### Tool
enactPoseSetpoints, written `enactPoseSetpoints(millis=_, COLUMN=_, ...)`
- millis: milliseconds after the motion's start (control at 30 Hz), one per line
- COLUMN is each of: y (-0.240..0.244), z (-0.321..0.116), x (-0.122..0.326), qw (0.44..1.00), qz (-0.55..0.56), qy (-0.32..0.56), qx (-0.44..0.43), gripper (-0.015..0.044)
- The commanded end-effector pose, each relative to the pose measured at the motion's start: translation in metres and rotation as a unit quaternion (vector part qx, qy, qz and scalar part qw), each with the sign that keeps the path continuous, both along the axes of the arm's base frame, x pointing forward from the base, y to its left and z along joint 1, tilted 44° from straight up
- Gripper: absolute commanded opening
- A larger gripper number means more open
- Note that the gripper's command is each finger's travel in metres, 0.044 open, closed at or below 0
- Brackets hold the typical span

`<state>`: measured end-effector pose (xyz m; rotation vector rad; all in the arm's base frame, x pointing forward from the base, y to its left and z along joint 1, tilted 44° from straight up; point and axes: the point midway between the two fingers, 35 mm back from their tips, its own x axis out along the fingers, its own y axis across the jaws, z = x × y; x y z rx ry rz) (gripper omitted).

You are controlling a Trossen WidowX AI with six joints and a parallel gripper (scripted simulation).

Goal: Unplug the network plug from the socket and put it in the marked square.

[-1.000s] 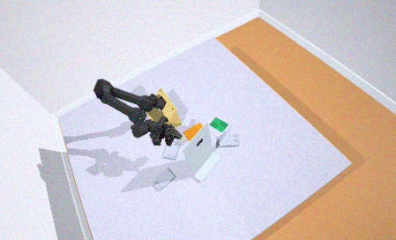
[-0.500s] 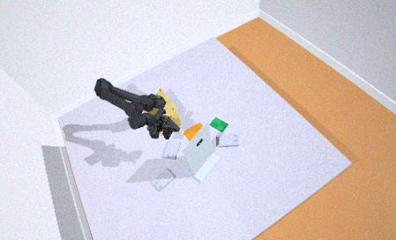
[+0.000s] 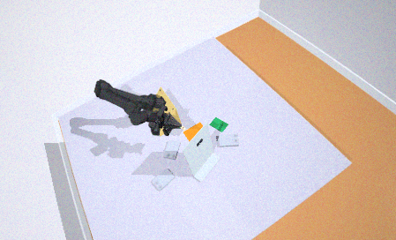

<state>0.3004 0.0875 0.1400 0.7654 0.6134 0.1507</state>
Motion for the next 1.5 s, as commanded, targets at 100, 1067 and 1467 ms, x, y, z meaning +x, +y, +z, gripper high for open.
enactPoseSetpoints(millis=100, y=-0.003, z=-0.027, x=0.001, qw=0.998, qz=-0.009, qy=0.049, qx=-0.036, gripper=0.0000)
enactPoseSetpoints(millis=1067, y=-0.027, z=-0.138, x=-0.026, qw=0.945, qz=-0.018, qy=0.254, qx=-0.204, gripper=0.0000)
enactPoseSetpoints(millis=1467, y=-0.041, z=-0.174, x=-0.049, qw=0.902, qz=-0.006, qy=0.329, qx=-0.278, gripper=0.0000)
